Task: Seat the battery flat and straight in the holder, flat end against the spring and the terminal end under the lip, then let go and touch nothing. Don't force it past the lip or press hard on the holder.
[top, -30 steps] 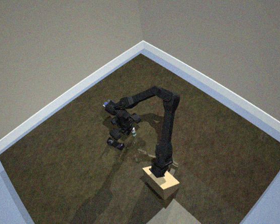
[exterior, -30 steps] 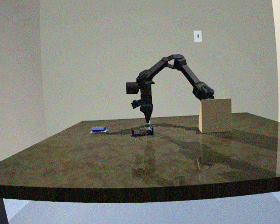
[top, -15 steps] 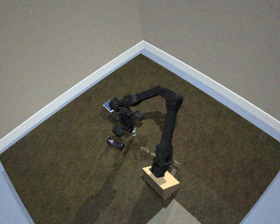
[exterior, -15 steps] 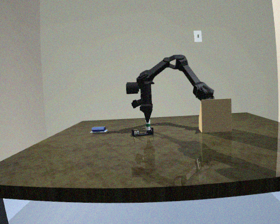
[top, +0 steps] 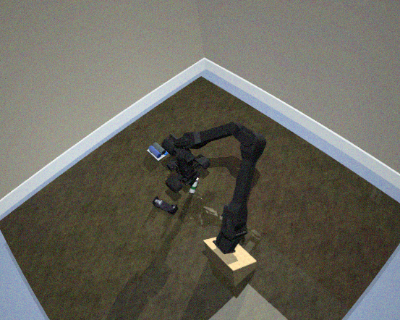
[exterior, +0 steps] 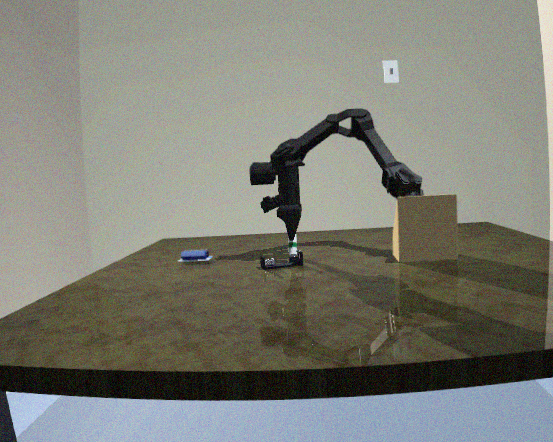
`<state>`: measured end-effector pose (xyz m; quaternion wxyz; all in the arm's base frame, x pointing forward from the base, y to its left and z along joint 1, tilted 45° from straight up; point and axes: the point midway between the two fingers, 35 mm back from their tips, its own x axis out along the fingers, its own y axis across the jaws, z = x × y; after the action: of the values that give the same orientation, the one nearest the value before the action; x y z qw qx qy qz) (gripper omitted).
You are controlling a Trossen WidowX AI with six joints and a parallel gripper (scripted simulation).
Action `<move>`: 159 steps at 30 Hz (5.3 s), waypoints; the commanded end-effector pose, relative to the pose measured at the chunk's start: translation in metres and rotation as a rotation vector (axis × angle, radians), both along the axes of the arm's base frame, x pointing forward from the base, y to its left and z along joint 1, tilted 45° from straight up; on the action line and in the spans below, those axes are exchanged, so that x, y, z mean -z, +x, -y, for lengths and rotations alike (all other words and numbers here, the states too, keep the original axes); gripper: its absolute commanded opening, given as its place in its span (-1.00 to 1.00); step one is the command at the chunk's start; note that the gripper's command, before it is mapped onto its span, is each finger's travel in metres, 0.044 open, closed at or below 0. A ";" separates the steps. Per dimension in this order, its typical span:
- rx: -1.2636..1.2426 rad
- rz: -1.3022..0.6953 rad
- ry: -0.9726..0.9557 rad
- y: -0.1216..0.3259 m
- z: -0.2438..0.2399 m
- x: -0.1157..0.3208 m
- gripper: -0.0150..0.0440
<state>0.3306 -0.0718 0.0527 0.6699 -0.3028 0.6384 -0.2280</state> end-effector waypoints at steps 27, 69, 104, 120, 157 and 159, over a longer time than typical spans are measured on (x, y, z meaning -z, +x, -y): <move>0.004 -0.007 -0.005 -0.007 -0.043 -0.067 -0.49; -1.128 -1.106 -0.129 0.001 0.025 -0.034 0.32; -1.127 -1.108 -0.131 0.004 0.059 0.001 0.05; -1.128 -1.106 -0.129 0.002 0.029 -0.030 -0.23; -0.320 -0.322 -0.025 0.011 -0.102 0.053 -0.23; -0.268 -0.275 -0.021 0.009 -0.109 0.059 -0.23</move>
<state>0.3430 0.0292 0.0014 0.5824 -0.4460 0.6758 -0.0718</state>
